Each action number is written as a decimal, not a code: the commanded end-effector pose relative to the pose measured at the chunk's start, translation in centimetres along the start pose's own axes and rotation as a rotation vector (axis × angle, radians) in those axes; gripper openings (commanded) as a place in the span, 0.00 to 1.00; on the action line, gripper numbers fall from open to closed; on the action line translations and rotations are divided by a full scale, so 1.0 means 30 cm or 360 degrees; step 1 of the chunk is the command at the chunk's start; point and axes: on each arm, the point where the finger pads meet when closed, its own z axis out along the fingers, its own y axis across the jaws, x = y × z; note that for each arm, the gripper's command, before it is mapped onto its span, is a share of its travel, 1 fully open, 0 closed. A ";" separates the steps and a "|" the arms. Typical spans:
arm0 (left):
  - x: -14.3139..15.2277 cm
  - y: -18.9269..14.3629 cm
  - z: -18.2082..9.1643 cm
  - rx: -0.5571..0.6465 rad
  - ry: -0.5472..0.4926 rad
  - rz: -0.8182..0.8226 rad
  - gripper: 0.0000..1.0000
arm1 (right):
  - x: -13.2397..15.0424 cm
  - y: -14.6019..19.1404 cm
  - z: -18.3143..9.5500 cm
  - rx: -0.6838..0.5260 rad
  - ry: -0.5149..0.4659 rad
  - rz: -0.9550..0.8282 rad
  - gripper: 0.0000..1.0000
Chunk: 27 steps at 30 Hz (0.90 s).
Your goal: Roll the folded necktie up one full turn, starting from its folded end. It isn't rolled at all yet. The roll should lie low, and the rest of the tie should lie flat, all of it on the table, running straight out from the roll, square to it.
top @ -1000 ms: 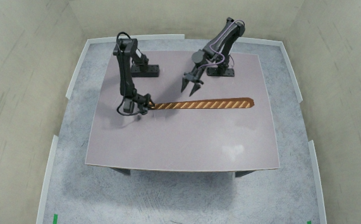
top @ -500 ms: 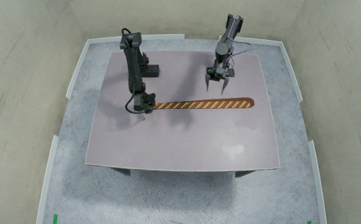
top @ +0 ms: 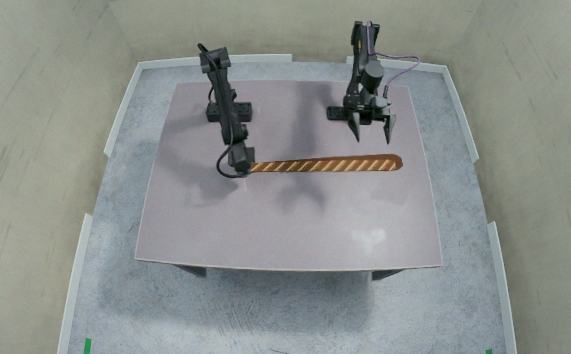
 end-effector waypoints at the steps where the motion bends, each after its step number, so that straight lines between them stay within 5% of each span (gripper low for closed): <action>1: -0.137 0.011 0.004 0.0017 -0.0175 -0.0058 0.95 | -0.014 -0.040 -0.013 0.0259 0.0005 0.0077 0.05; 27: -0.145 0.020 0.005 0.0007 -0.0184 -0.0063 1.00 | -0.014 -0.044 -0.016 0.0944 0.0021 0.0075 0.05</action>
